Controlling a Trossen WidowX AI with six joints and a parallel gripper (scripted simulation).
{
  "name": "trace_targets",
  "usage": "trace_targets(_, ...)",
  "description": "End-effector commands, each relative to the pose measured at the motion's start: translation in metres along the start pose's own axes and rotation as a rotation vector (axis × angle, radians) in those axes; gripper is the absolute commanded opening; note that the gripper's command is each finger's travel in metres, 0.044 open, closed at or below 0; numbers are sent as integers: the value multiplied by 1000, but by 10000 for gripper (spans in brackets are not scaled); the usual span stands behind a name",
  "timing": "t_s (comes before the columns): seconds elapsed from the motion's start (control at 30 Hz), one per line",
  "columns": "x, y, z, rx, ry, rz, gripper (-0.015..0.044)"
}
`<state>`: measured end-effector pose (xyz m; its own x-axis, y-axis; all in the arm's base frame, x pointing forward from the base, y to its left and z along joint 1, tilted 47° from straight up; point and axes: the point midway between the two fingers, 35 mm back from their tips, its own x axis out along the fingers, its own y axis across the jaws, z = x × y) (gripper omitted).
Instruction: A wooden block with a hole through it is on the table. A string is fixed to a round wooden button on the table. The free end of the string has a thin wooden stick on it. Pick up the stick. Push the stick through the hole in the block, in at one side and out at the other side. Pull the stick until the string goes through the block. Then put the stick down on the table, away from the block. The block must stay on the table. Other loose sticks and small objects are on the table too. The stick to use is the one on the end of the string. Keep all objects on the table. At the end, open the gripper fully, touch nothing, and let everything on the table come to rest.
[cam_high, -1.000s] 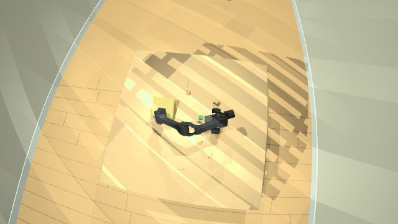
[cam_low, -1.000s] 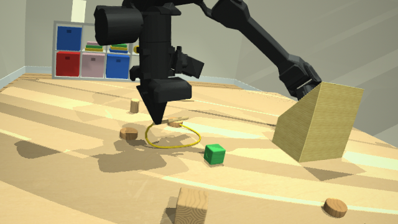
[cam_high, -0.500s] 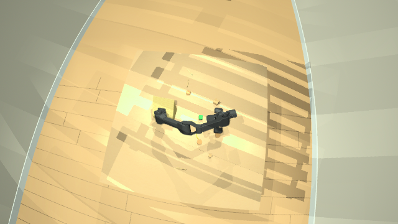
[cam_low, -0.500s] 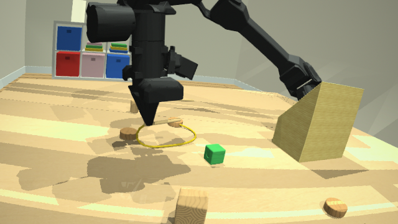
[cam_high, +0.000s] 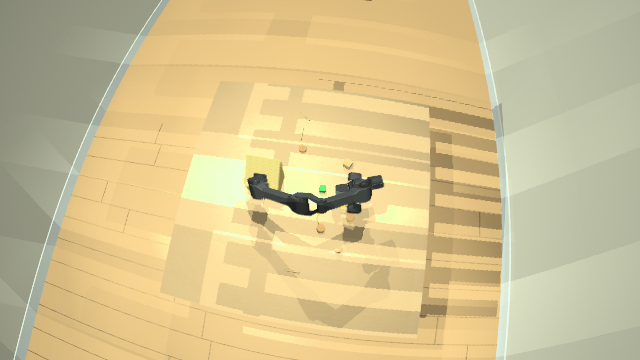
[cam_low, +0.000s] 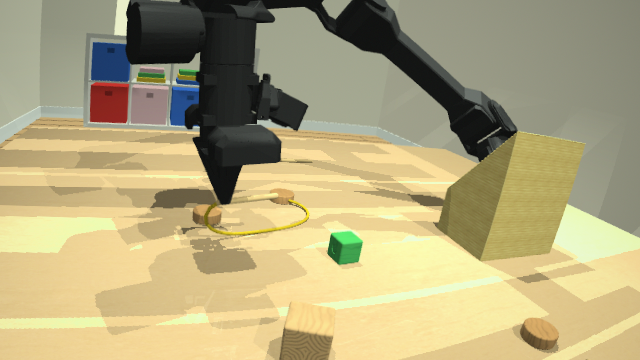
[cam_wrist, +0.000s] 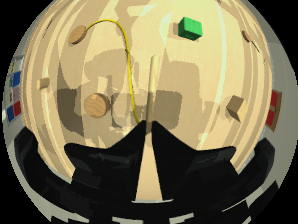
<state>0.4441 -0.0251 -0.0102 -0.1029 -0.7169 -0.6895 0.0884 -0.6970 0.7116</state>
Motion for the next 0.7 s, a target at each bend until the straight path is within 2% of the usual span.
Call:
trace_targets(0.0, -1, -1, -6, 0, 14, 2, 0)
trace_targets(0.67, -3, -7, -30, -4, 65, 6, 0)
